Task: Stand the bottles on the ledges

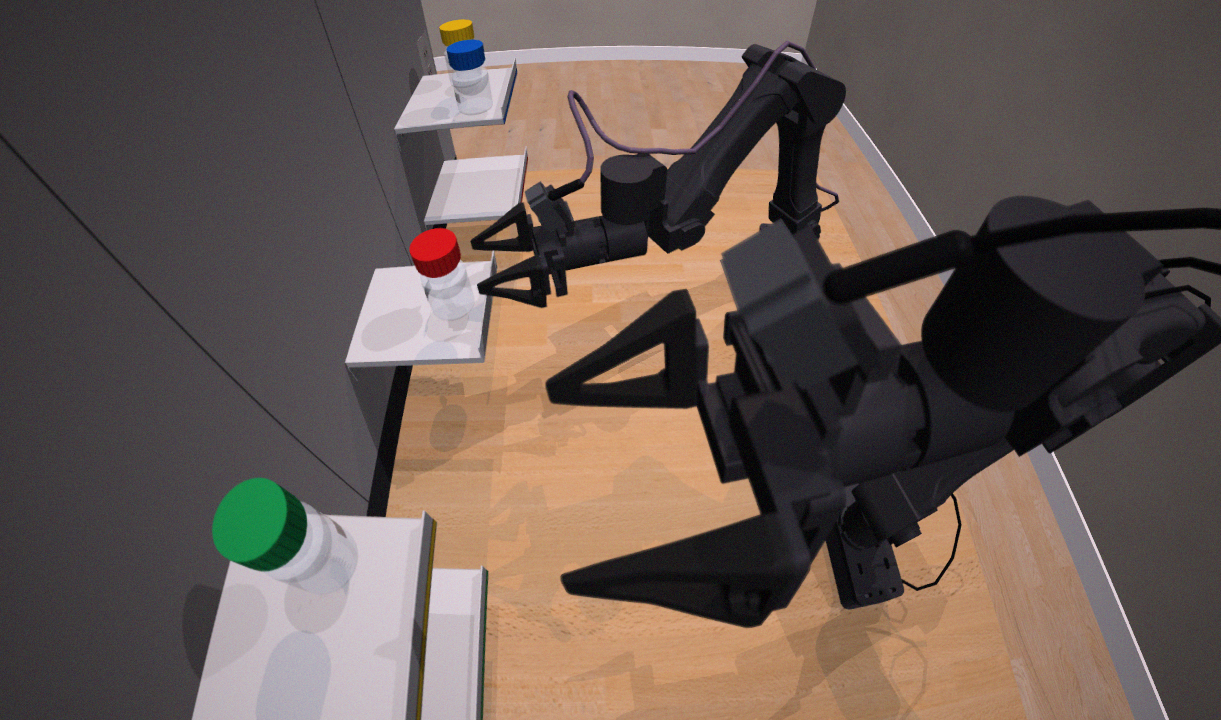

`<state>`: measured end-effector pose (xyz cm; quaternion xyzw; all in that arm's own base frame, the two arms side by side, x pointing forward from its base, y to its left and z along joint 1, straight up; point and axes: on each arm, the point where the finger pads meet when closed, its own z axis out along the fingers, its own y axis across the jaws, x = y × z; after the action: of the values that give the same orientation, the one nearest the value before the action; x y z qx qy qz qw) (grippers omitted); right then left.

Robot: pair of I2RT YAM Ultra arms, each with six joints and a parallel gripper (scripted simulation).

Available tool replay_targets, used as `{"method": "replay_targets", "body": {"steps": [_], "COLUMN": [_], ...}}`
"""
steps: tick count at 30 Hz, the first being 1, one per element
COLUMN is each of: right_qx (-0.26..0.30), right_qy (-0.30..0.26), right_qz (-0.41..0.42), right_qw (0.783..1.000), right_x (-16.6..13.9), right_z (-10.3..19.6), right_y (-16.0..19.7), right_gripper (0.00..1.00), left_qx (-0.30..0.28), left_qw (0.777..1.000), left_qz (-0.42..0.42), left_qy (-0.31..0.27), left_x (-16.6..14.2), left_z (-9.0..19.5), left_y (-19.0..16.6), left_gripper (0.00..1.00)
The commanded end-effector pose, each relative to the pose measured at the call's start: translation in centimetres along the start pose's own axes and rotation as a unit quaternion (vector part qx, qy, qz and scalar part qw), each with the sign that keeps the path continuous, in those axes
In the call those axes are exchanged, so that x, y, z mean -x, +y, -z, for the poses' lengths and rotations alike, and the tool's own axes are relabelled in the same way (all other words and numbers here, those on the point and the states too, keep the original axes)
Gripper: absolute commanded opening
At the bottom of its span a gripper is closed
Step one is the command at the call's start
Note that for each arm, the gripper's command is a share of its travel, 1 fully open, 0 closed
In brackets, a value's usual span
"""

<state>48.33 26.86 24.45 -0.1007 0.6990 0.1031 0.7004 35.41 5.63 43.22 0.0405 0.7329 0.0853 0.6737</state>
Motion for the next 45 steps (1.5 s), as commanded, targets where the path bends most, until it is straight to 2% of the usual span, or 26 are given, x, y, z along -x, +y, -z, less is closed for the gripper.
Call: {"method": "replay_targets", "body": {"steps": [1,31,42,43,45], "right_qx": [-0.001,-0.001,-0.002,-0.002,-0.002], "right_qy": [-0.005,-0.006,-0.006,-0.006,-0.006], "right_qz": [0.0,0.0,0.0,0.0,0.0], "right_qw": [1.0,1.0,1.0,1.0,1.0], "right_x": [1.2,1.3,1.3,1.3,1.3], "right_z": [-1.0,-4.9,-5.0,-5.0,-5.0], "right_y": [-0.4,-0.4,-0.5,-0.5,-0.5], "right_gripper": [0.81,0.81,0.81,0.72,0.72], "left_qx": [-0.001,-0.001,-0.001,-0.001,-0.001], "left_qw": [1.0,1.0,1.0,1.0,1.0], "left_qz": [0.0,0.0,0.0,0.0,0.0], "left_qy": [0.008,0.008,0.008,0.008,0.008], "left_x": [0.2,0.2,0.2,0.2,0.2], "left_z": [-0.2,-0.2,-0.2,-0.2,-0.2], "left_y": [-0.1,-0.1,-0.1,-0.1,-0.1], "left_gripper": [1.0,1.0,1.0,1.0,1.0]}}
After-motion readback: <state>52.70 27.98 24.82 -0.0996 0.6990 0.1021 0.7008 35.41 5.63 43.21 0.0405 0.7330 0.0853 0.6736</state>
